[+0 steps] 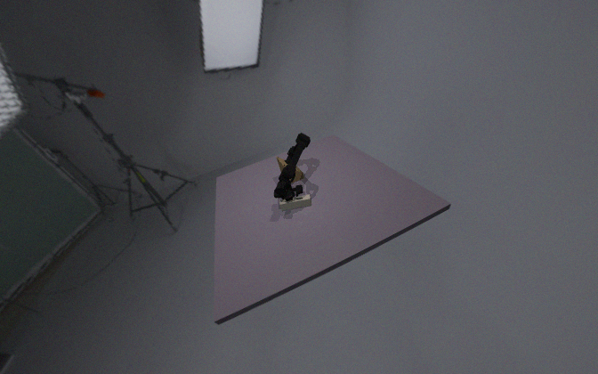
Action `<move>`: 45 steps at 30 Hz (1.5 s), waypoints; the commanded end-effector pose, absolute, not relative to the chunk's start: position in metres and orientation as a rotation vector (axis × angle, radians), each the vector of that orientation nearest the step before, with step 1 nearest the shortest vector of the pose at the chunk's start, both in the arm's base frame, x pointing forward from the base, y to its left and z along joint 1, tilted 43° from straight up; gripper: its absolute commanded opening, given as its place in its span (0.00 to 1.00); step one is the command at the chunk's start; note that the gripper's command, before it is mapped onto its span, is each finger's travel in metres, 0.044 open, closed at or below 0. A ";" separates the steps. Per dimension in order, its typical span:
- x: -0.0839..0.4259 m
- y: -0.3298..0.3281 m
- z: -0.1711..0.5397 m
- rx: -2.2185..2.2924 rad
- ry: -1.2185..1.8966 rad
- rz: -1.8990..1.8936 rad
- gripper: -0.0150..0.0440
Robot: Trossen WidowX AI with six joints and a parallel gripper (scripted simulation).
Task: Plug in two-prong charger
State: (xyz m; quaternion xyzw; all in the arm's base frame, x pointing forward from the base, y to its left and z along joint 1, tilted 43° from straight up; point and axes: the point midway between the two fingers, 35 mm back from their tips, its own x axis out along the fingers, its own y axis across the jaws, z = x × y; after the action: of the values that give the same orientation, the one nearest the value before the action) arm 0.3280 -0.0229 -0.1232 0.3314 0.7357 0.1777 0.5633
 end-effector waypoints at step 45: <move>0.318 -0.021 -0.121 0.773 1.705 0.418 1.00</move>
State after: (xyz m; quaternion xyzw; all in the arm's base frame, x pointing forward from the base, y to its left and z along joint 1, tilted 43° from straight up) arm 0.3167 -0.0207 -0.1237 0.3311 0.7316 0.1763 0.5693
